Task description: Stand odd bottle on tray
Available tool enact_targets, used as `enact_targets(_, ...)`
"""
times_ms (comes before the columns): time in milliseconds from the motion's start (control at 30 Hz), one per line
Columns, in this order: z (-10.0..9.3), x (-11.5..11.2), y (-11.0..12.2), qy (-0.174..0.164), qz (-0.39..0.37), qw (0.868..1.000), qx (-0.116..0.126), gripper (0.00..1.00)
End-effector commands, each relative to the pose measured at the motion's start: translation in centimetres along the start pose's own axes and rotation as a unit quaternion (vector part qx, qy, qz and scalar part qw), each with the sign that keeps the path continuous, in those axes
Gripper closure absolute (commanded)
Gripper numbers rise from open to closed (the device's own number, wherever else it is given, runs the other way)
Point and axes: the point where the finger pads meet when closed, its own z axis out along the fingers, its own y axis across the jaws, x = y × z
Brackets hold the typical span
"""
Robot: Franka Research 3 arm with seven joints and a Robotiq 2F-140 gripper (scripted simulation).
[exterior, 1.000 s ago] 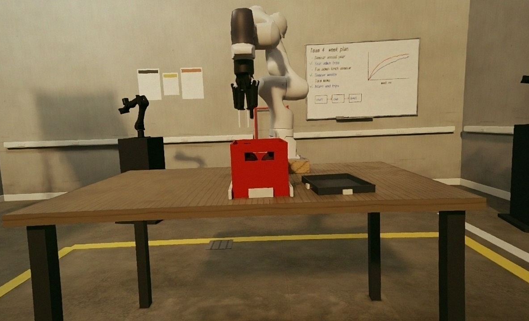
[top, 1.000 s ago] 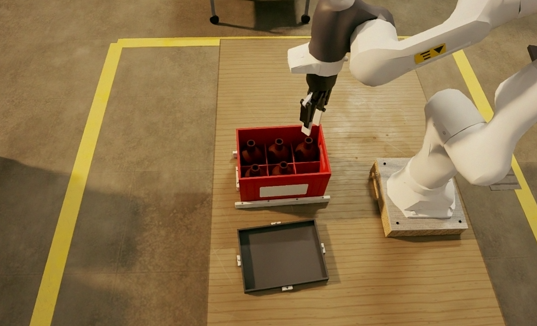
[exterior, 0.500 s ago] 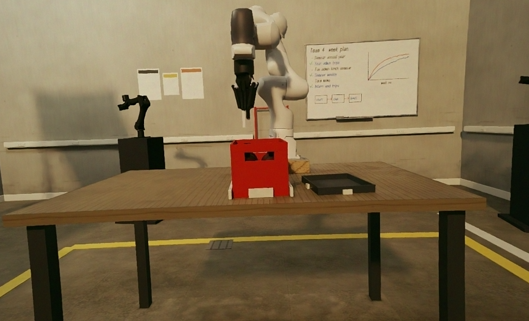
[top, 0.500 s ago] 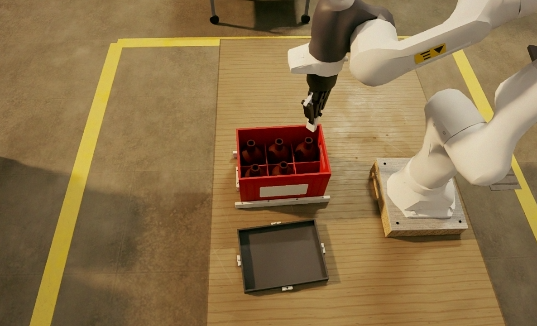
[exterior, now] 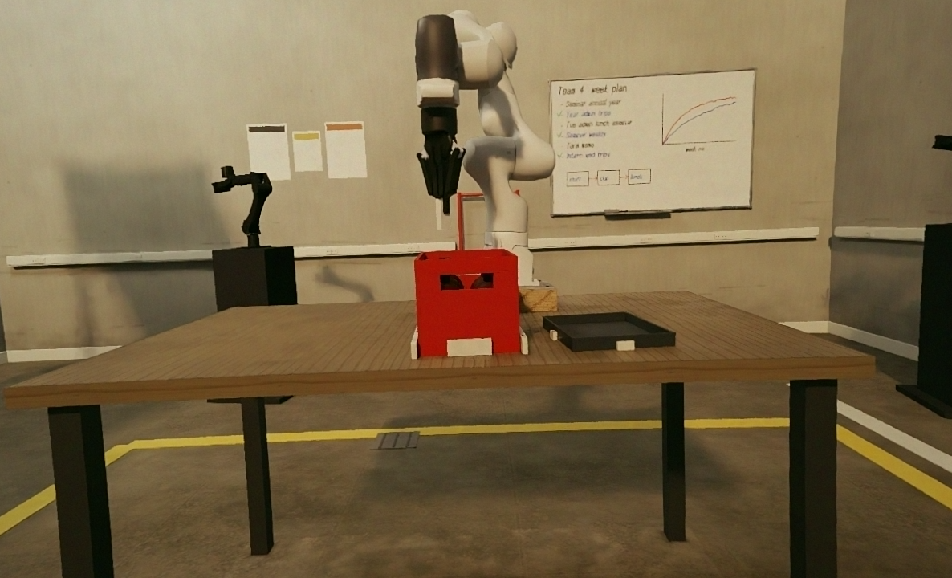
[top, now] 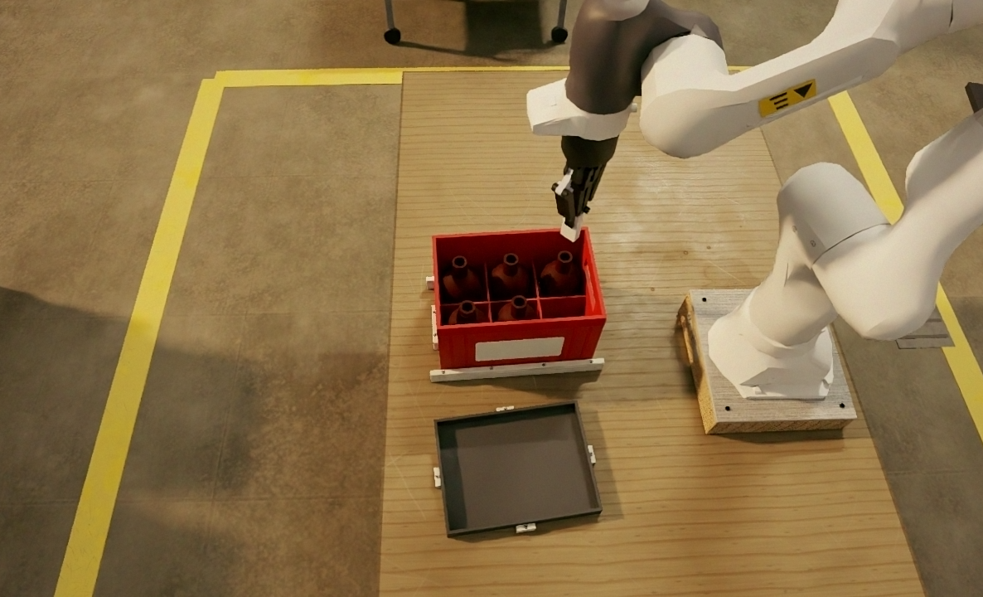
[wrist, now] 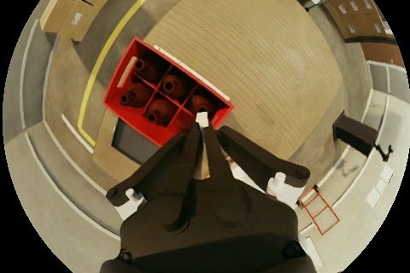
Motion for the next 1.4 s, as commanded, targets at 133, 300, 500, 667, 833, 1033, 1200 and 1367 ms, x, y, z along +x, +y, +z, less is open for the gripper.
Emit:
enact_targets(133,-0.2,0.0,-0.1,0.000,0.002,1.000,0.001,0.90)
enact_targets(300,-1.0,3.2,-5.4,0.004,0.005,1.000,-0.005,0.90)
enact_targets(500,-0.9,5.2,-11.4,0.004,0.005,1.000,-0.005,0.90)
enact_targets(667,-0.6,5.9,-15.4,0.003,0.004,1.000,-0.002,0.90)
enact_targets(833,-0.1,6.2,-18.5,0.000,0.002,1.000,0.001,0.90)
enact_targets(1033,-0.1,6.2,-18.5,0.000,0.002,1.000,0.001,0.56)
enact_targets(1200,-0.1,6.2,-18.5,0.000,0.002,1.000,0.001,0.56)
enact_targets(1367,-0.1,6.2,-18.5,0.000,0.002,1.000,0.001,0.56)
